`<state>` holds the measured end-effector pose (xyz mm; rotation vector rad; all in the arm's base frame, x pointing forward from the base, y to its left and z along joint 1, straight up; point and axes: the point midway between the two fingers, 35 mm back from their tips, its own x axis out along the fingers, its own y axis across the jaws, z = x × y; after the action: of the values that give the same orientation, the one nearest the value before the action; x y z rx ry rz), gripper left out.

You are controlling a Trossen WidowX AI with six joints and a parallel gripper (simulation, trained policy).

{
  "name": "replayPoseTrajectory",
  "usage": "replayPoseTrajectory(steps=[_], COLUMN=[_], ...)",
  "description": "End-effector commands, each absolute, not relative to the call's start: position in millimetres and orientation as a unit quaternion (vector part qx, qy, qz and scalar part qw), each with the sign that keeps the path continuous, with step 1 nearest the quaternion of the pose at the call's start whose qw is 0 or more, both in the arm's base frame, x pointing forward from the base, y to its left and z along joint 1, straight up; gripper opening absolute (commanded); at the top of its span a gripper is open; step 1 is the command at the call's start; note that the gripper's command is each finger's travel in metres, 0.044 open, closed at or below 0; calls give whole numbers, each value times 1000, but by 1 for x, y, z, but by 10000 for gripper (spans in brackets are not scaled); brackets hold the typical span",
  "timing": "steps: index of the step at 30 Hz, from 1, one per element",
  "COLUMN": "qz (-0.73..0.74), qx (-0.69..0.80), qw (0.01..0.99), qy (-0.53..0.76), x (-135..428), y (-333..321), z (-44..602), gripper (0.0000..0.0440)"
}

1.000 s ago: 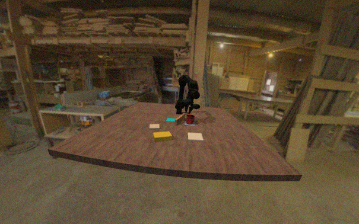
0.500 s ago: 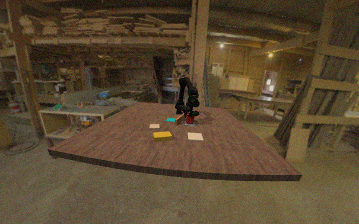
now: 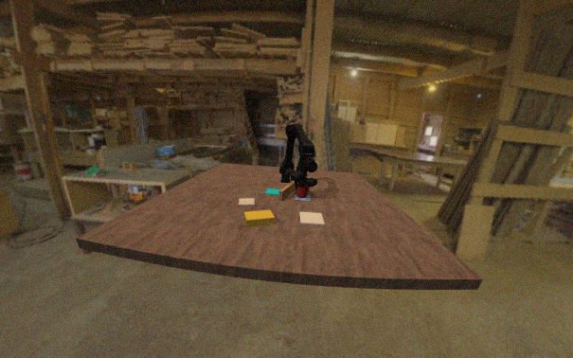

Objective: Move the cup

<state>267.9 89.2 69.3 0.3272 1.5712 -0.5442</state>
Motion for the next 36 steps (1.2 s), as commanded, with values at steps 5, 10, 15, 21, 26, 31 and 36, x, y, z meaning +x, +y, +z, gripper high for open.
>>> replayPoseTrajectory(steps=[5, 10, 15, 21, 26, 31, 36], qz=[-248, -255, -263, -274, -282, -290, -299], qx=[159, 179, 203, 231, 254, 274, 292], qw=[661, 661, 663, 666, 670, 675, 680], qy=[690, 683, 671, 654, 638, 620, 602], x=[264, 261, 261, 263, 267, 272, 275], y=[84, 80, 74, 65, 55, 43, 29], z=[84, 100, 117, 136, 147, 155, 161], gripper=[0, 2, 1, 0, 0, 0, 0])
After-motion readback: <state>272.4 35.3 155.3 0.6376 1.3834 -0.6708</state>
